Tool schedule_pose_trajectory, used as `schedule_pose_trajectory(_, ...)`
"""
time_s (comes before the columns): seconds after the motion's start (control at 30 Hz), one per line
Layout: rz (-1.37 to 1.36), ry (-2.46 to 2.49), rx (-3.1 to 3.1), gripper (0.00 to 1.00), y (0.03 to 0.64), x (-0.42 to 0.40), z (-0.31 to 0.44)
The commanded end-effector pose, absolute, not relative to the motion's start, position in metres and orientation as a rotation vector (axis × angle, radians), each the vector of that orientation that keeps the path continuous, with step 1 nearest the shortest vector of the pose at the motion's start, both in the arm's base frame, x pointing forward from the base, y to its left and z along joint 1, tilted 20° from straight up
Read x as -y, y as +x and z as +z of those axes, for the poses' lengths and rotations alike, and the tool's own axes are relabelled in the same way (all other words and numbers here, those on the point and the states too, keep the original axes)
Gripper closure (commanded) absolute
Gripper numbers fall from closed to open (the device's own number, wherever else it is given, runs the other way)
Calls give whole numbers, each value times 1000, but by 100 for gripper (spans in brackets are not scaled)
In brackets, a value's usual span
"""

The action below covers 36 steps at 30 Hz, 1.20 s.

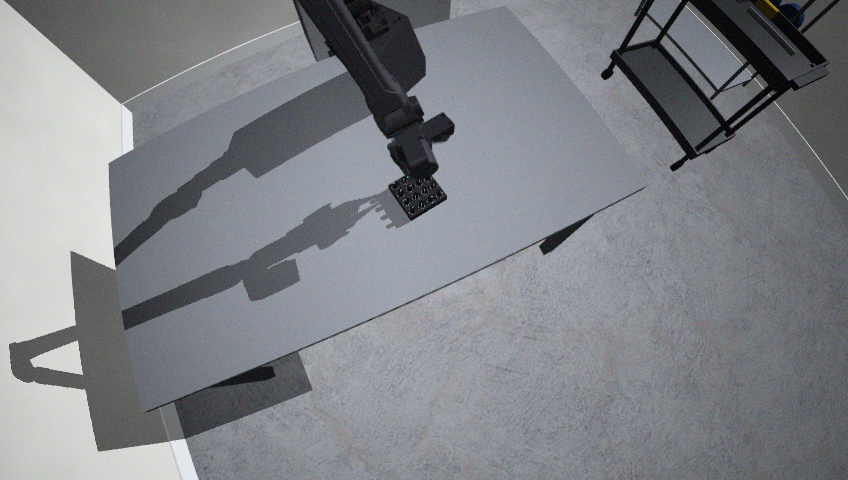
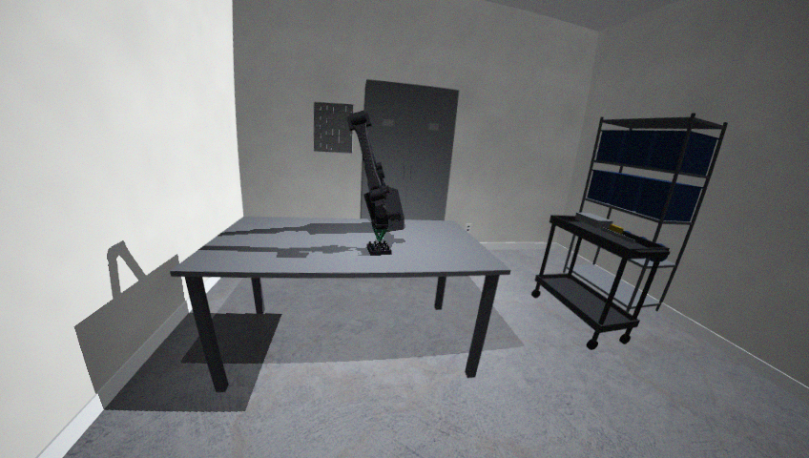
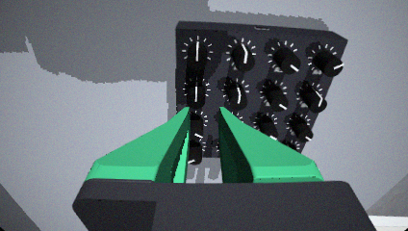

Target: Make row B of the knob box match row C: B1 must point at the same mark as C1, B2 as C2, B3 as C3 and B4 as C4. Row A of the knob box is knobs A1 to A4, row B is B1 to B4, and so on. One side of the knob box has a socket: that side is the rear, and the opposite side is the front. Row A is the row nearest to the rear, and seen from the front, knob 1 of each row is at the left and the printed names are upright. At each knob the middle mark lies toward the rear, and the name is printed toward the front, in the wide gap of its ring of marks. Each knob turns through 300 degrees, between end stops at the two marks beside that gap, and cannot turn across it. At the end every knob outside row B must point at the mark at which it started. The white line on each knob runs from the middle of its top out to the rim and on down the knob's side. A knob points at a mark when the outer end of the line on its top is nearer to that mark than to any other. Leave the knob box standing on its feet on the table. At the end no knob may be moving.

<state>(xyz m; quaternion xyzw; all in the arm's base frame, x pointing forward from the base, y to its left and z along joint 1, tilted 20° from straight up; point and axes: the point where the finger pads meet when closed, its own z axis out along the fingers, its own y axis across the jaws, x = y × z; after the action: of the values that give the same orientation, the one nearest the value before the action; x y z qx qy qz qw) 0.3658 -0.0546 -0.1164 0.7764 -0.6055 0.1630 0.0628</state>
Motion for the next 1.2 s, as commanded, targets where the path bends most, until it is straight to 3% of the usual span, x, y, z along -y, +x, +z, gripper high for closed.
schedule_pose_trajectory(0.0, 468, 2345, 1825, 81, 367, 59, -119)
schedule_pose_trajectory(1.17, 460, 2344, 1823, 81, 363, 59, -120)
